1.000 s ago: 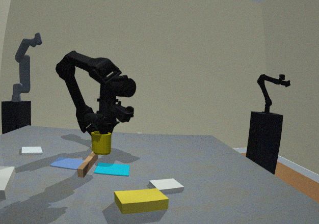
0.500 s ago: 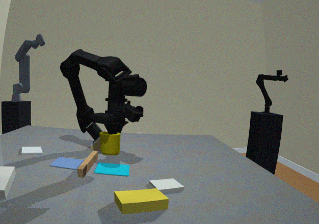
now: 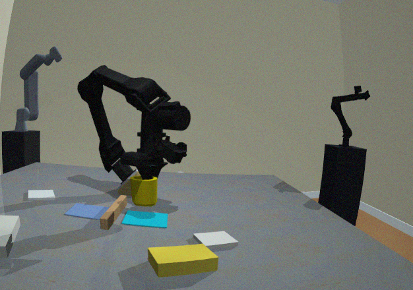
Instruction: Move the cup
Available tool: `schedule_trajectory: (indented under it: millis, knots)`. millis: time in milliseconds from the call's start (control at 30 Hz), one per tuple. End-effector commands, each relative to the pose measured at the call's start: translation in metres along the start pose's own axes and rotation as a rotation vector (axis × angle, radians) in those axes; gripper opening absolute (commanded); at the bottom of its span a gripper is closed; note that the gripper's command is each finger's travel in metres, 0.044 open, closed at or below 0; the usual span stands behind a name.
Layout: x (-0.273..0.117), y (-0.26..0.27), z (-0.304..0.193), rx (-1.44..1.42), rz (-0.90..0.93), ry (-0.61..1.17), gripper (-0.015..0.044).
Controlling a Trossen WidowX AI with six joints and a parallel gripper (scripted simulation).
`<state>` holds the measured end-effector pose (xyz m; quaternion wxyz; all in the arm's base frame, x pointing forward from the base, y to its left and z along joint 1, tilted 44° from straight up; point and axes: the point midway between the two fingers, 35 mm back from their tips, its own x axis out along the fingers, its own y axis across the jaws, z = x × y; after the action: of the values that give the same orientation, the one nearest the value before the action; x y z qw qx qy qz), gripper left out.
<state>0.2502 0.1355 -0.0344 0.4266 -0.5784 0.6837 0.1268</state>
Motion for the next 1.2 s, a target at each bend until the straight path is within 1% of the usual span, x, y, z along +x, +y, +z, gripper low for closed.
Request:
schedule_trajectory:
  millis: [0, 700, 1133, 1167]
  knots:
    - [0.005, 0.0, 0.0, -0.007, -0.005, 0.001, 0.0]
    - [0.036, 0.001, 0.001, -0.007, -0.005, 0.002, 0.0]
    - [0.034, 0.001, 0.001, 0.001, -0.001, 0.001, 0.0]
    - [0.034, 0.001, 0.001, 0.001, -0.001, 0.001, 0.0026]
